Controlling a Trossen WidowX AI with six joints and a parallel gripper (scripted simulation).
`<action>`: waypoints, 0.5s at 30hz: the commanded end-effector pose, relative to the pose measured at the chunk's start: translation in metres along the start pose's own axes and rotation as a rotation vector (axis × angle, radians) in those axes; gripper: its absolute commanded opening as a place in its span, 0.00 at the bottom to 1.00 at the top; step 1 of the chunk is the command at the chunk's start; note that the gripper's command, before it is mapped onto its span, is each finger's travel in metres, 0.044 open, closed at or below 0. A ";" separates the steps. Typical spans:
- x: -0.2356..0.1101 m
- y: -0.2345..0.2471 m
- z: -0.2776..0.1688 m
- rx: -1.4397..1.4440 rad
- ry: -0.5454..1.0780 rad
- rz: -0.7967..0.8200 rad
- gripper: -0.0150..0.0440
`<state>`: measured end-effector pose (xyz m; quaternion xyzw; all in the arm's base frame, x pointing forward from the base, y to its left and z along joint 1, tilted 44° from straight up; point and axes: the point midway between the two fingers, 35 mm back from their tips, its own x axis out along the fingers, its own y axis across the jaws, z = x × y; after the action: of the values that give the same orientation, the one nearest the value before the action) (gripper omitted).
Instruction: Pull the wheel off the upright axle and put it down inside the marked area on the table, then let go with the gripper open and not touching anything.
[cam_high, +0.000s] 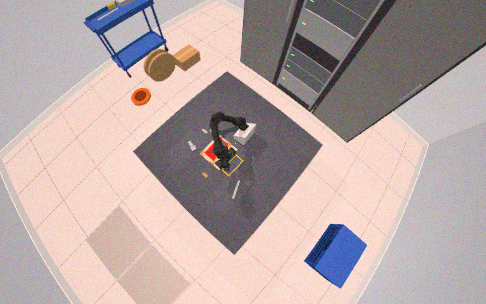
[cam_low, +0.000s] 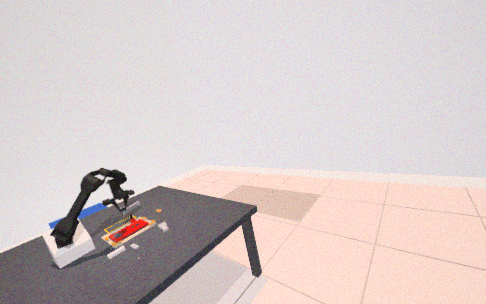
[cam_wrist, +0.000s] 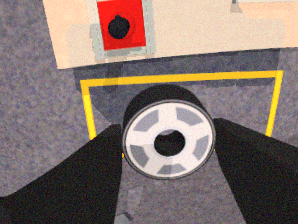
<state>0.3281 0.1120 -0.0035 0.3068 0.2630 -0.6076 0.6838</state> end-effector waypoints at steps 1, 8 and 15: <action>-0.001 -0.019 -0.032 -0.006 0.002 -0.006 0.25; -0.002 -0.030 -0.048 -0.003 0.002 -0.005 0.25; 0.017 -0.030 -0.047 -0.002 0.001 -0.005 0.25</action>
<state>0.3029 0.1410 -0.0400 0.3129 0.2632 -0.6060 0.6823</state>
